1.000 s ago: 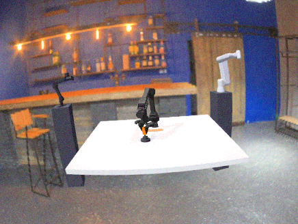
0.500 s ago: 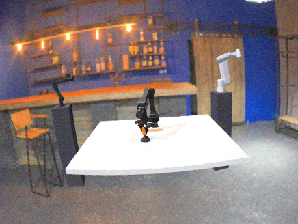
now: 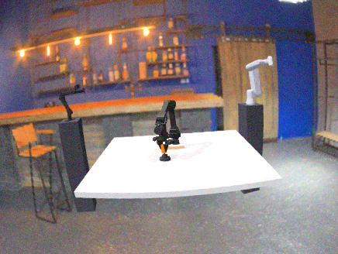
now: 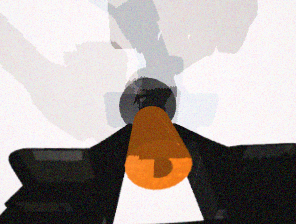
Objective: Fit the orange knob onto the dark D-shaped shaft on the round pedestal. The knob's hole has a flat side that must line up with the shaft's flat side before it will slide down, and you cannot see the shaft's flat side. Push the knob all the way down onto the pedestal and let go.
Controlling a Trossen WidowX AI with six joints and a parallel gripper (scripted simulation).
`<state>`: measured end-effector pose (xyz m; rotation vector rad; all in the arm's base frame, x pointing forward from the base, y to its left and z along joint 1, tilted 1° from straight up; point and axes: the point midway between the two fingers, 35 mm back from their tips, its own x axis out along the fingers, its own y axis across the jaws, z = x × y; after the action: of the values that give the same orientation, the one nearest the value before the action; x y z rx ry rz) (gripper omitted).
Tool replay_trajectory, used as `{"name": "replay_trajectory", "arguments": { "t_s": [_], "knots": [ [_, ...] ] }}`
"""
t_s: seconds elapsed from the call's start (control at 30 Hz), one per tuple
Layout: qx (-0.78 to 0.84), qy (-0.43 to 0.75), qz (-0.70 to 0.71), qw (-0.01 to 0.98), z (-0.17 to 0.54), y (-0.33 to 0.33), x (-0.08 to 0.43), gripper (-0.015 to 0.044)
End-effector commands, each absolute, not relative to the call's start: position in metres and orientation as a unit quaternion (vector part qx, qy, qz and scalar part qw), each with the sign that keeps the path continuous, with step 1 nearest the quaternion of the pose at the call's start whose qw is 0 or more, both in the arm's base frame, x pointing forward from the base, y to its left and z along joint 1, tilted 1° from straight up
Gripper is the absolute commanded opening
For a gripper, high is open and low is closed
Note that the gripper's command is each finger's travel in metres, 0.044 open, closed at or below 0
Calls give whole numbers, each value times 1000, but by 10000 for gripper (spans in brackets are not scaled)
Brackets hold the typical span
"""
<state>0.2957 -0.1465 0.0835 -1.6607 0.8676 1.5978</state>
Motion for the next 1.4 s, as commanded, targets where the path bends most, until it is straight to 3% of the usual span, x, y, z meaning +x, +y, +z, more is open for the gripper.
{"name": "replay_trajectory", "arguments": {
  "t_s": [0.0, 0.3, 1.37],
  "knots": [
    [-638, 329, 611, 333, 87, -146, 296, 0],
    [-669, 264, 642, 265, 87, -144, 292, 0],
    [-669, 263, 643, 264, 82, -144, 293, 0]
  ]
}}
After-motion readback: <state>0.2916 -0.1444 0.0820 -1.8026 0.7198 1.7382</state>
